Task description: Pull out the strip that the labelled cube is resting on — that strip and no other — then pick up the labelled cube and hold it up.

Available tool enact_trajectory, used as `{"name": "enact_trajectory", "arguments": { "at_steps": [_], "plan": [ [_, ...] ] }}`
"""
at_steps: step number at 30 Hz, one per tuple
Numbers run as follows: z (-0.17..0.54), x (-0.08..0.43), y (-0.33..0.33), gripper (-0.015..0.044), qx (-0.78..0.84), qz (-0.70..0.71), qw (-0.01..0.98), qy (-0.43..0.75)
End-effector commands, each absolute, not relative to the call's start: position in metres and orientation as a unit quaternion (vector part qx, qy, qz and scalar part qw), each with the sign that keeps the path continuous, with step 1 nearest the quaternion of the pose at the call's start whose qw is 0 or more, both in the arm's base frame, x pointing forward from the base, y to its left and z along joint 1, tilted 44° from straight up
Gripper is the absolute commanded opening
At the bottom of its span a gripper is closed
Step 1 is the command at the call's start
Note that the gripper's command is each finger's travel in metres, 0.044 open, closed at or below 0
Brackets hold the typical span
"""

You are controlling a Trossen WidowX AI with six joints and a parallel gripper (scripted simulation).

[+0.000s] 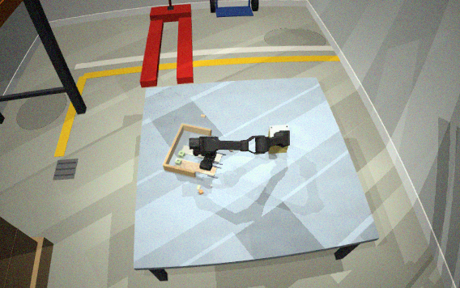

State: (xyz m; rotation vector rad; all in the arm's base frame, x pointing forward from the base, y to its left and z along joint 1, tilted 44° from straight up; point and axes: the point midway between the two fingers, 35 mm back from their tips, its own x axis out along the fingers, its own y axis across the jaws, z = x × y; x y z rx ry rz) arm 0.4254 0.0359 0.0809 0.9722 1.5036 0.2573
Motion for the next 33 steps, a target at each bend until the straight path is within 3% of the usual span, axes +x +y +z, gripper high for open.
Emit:
{"name": "enact_trajectory", "arguments": {
  "at_steps": [1,33],
  "plan": [
    [0.079,0.427,0.038,0.0000,0.423,0.107,0.616,0.656],
    [0.043,0.435,0.075,0.0000,0.424,0.107,0.616,0.656]
  ]
}}
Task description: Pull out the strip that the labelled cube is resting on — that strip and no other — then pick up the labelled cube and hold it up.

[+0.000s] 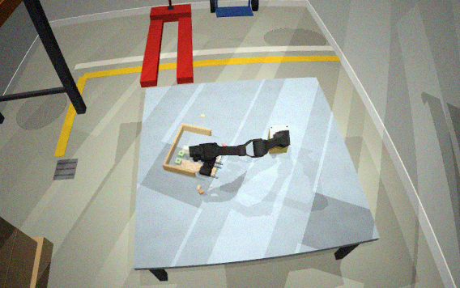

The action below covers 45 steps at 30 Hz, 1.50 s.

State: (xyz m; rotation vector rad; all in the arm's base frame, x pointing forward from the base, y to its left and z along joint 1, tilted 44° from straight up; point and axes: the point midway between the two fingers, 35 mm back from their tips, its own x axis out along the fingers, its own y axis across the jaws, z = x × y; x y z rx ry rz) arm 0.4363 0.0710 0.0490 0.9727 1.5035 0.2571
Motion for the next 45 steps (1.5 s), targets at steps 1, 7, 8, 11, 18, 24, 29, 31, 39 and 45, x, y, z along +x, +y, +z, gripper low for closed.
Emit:
{"name": "enact_trajectory", "arguments": {
  "at_steps": [1,7,8,11,18,24,29,31,39,45],
  "plan": [
    [0.042,0.435,0.076,0.0000,0.424,0.107,0.615,0.656],
    [0.036,0.436,0.083,0.0000,0.424,0.108,0.615,0.656],
    [0.035,0.437,0.084,0.0000,0.424,0.108,0.615,0.656],
    [0.034,0.437,0.085,0.0000,0.424,0.108,0.615,0.656],
    [0.034,0.437,0.085,0.0000,0.424,0.108,0.615,0.656],
    [0.034,0.437,0.085,0.0000,0.424,0.108,0.615,0.656],
    [0.034,0.437,0.085,0.0000,0.424,0.108,0.615,0.656],
    [0.034,0.437,0.085,0.0000,0.424,0.108,0.615,0.656],
    [0.034,0.437,0.086,0.0000,0.424,0.108,0.615,0.656],
    [0.033,0.437,0.086,0.0000,0.424,0.108,0.615,0.656]
  ]
}}
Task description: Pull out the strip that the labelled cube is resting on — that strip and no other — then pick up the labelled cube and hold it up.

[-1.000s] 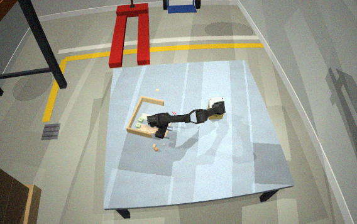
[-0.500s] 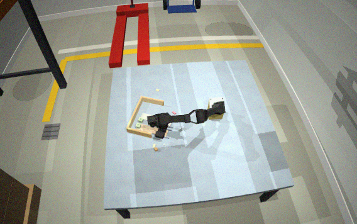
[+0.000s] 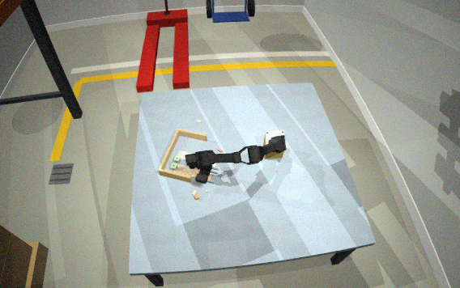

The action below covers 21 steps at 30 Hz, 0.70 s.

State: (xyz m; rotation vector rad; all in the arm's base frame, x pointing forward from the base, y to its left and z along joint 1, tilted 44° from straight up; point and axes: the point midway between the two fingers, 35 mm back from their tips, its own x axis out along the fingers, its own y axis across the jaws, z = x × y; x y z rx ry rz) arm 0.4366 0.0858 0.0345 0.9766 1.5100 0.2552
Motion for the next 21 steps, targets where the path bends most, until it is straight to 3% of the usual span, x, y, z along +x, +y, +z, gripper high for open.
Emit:
{"name": "enact_trajectory", "arguments": {
  "at_steps": [1,21],
  "plan": [
    [0.0331,0.4368,0.0865,0.0000,0.424,0.108,0.615,0.656],
    [0.0317,0.4371,0.0879,0.0000,0.424,0.108,0.615,0.656]
  ]
}}
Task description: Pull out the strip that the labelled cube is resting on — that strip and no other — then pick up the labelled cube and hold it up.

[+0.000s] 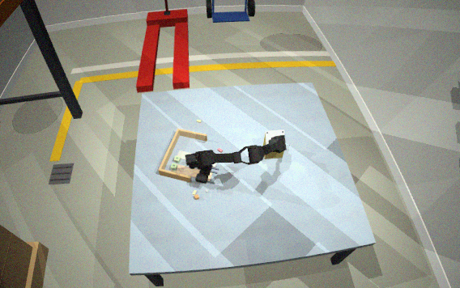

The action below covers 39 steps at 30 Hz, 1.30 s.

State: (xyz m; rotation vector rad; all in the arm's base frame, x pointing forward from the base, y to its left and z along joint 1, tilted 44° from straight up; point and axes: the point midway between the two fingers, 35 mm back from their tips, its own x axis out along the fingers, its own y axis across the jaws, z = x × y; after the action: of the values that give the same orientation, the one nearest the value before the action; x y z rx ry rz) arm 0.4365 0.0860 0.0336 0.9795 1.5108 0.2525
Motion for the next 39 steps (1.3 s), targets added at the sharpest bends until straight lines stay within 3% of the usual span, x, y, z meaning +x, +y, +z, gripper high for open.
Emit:
{"name": "enact_trajectory", "arguments": {
  "at_steps": [1,39],
  "plan": [
    [0.032,0.437,0.088,0.0000,0.424,0.108,0.615,0.656],
    [0.041,0.419,0.091,0.0000,0.424,0.108,0.615,0.656]
  ]
}}
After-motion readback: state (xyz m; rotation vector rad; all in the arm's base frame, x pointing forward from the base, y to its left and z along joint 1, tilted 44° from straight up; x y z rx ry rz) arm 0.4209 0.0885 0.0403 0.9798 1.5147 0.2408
